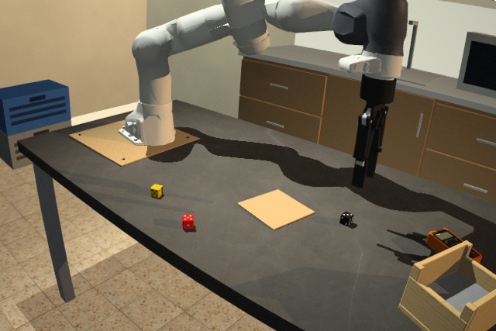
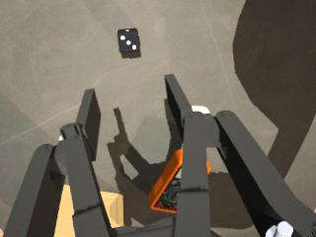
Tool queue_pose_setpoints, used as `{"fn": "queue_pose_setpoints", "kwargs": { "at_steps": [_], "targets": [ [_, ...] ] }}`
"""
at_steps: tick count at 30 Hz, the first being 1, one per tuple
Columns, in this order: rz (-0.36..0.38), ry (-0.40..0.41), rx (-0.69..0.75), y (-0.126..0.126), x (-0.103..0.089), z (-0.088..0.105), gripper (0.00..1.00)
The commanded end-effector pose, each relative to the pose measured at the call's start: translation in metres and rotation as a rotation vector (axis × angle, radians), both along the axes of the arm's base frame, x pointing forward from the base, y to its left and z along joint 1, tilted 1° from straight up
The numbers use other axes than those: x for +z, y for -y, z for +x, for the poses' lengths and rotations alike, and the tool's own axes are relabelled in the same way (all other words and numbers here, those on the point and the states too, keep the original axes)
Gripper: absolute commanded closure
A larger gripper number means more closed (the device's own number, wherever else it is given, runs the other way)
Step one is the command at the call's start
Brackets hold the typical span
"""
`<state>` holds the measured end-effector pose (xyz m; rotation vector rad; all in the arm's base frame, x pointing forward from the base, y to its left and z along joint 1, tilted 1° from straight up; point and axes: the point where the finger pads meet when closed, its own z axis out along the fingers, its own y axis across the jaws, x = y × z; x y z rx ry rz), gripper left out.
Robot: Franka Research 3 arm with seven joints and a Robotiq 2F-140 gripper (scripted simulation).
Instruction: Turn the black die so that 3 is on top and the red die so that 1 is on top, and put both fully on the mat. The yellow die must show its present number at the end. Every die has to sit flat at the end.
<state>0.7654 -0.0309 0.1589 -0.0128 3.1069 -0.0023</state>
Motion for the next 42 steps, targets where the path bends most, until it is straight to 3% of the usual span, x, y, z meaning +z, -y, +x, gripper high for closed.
{"fn": "queue_pose_setpoints", "kwargs": {
  "at_steps": [1,7,12,17,18,42],
  "targets": [
    [0.007,-0.026,-0.045,-0.002,-0.003,-0.006,0.00],
    [0.004,-0.013,-0.017,-0.001,-0.001,-0.003,0.00],
    [0.004,-0.024,-0.070,-0.002,-0.030,-0.015,0.00],
    [0.003,-0.027,-0.085,-0.001,-0.037,-0.019,0.00],
    [0.003,-0.027,-0.085,-0.001,-0.037,-0.019,0.68],
    [0.003,-0.027,-0.085,-0.001,-0.037,-0.019,0.68]
  ]
}}
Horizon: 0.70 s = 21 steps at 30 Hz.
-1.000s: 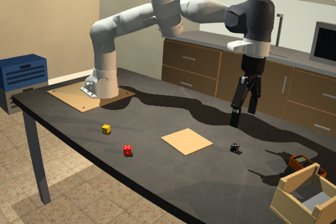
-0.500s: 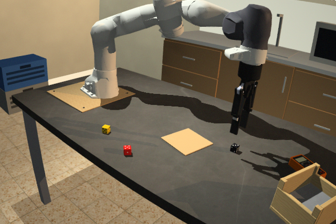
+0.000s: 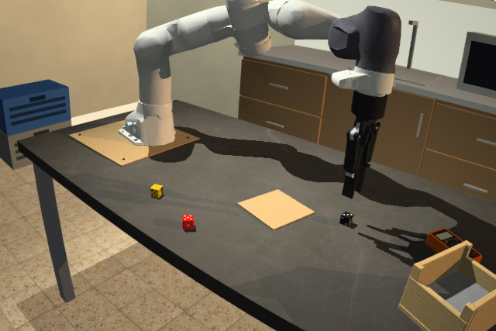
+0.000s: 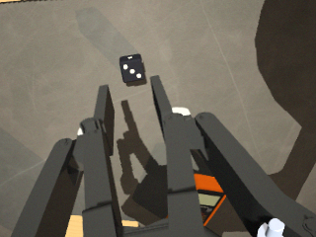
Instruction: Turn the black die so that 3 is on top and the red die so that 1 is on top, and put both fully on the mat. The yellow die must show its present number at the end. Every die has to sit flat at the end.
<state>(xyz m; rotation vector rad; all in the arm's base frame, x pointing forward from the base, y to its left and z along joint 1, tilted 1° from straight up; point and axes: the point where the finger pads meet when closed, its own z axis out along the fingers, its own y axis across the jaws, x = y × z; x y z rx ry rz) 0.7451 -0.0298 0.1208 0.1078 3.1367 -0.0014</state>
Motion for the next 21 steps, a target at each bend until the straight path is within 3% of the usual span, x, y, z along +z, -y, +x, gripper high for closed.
{"fn": "queue_pose_setpoints", "kwargs": {
  "at_steps": [1,21],
  "targets": [
    [0.001,0.005,-0.008,-0.0002,0.0009,0.0012,0.68],
    [0.003,0.005,-0.008,-0.0003,-0.0015,0.0012,0.68]
  ]
}}
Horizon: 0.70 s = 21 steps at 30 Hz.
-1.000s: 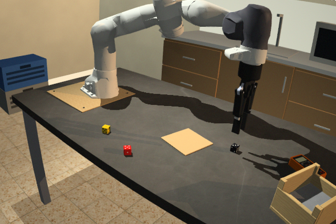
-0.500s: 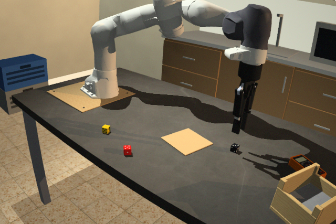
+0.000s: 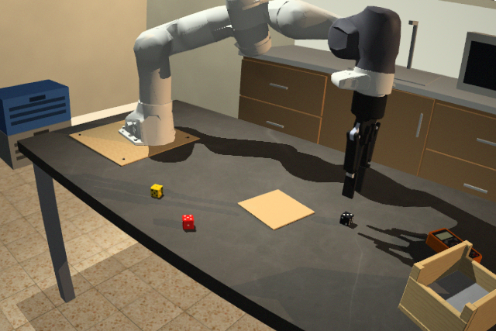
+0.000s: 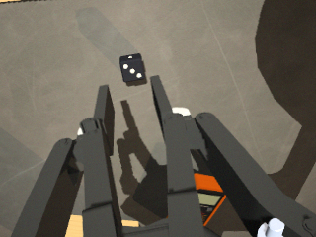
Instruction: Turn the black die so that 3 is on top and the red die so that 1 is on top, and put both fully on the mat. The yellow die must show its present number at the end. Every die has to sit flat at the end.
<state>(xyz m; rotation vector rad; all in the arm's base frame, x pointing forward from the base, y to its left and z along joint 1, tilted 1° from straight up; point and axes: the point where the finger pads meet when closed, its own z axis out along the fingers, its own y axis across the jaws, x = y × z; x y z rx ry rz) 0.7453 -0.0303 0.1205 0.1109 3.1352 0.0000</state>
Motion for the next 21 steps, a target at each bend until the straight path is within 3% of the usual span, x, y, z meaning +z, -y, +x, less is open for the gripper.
{"fn": "queue_pose_setpoints", "kwargs": {
  "at_steps": [1,21],
  "targets": [
    [0.002,0.004,-0.006,-0.001,-0.001,0.001,0.68],
    [0.005,0.004,-0.005,-0.002,-0.023,0.001,0.68]
  ]
}}
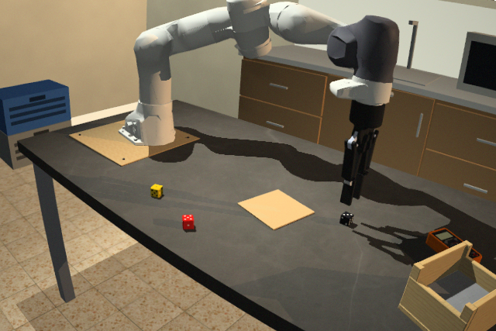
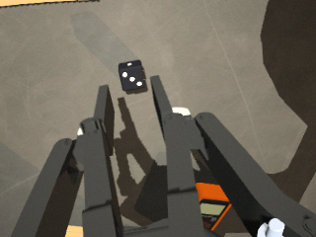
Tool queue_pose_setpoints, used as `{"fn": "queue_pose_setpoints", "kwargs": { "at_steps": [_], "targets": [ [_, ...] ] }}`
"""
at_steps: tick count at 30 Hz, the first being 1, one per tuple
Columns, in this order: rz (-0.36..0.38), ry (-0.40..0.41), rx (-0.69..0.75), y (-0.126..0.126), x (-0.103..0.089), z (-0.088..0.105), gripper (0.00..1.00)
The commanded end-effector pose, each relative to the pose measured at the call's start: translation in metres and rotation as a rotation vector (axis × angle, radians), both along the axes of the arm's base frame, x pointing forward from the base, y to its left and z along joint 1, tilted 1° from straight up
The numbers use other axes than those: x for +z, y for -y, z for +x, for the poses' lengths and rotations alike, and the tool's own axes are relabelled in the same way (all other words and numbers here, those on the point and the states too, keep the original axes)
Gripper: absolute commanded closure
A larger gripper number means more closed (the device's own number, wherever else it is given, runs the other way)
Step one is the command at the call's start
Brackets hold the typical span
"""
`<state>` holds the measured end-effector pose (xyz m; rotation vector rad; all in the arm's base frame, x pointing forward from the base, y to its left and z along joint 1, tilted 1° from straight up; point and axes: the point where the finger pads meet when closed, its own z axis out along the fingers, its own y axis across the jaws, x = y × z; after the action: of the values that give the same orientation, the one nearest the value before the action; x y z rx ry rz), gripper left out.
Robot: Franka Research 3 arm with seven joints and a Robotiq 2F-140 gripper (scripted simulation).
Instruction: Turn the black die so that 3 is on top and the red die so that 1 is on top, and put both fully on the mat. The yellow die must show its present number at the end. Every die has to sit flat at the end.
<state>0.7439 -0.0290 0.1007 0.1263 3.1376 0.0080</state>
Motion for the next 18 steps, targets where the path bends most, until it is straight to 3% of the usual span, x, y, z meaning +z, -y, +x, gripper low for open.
{"fn": "queue_pose_setpoints", "kwargs": {
  "at_steps": [1,18],
  "targets": [
    [0.000,0.007,0.005,-0.001,-0.005,0.002,0.68],
    [0.000,0.007,0.005,-0.002,-0.027,0.002,0.68]
  ]
}}
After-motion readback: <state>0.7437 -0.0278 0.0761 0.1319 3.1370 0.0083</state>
